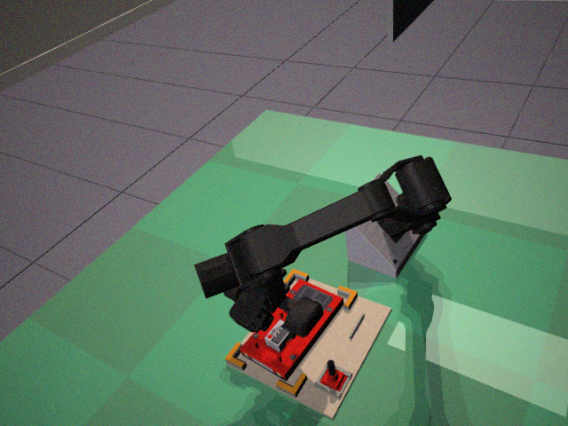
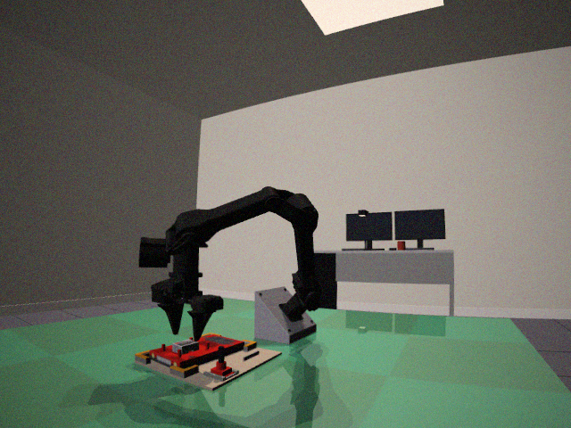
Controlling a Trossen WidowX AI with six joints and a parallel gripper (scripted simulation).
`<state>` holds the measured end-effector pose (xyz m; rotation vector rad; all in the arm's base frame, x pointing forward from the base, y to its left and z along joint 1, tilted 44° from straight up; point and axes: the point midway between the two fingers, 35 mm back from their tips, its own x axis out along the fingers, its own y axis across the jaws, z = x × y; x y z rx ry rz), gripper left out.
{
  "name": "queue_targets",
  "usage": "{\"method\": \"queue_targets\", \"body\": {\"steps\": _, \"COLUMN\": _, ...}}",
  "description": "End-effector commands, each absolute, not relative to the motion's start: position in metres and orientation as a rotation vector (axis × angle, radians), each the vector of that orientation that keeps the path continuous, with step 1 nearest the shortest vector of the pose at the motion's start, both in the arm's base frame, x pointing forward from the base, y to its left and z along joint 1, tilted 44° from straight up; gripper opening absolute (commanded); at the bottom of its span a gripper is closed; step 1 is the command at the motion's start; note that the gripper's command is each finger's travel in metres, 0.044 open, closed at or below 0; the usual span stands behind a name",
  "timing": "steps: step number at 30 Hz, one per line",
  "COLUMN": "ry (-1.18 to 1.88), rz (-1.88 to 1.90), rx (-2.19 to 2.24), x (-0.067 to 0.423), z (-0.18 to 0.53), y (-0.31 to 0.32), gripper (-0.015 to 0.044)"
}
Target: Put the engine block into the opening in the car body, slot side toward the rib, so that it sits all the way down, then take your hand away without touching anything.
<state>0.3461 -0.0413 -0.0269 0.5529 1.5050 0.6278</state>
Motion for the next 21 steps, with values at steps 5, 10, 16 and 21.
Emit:
{"method": "queue_targets", "body": {"steps": 5, "ry": 1.505, "rz": 0.628, "rx": 0.545, "x": 0.3463, "z": -0.0263, "y": -0.0422, "gripper": 0.0151}}
{"method": "queue_targets", "body": {"steps": 10, "ry": 1.505, "rz": 0.628, "rx": 0.545, "x": 0.3463, "z": -0.0263, "y": -0.0422, "gripper": 0.0020}}
{"method": "queue_targets", "body": {"steps": 16, "ry": 1.505, "rz": 0.628, "rx": 0.545, "x": 0.3463, "z": -0.0263, "y": -0.0422, "gripper": 0.0000}}
{"method": "queue_targets", "body": {"steps": 21, "ry": 1.505, "rz": 0.628, "rx": 0.545, "x": 0.3463, "z": -0.0264, "y": -0.0421, "gripper": 0.0000}}
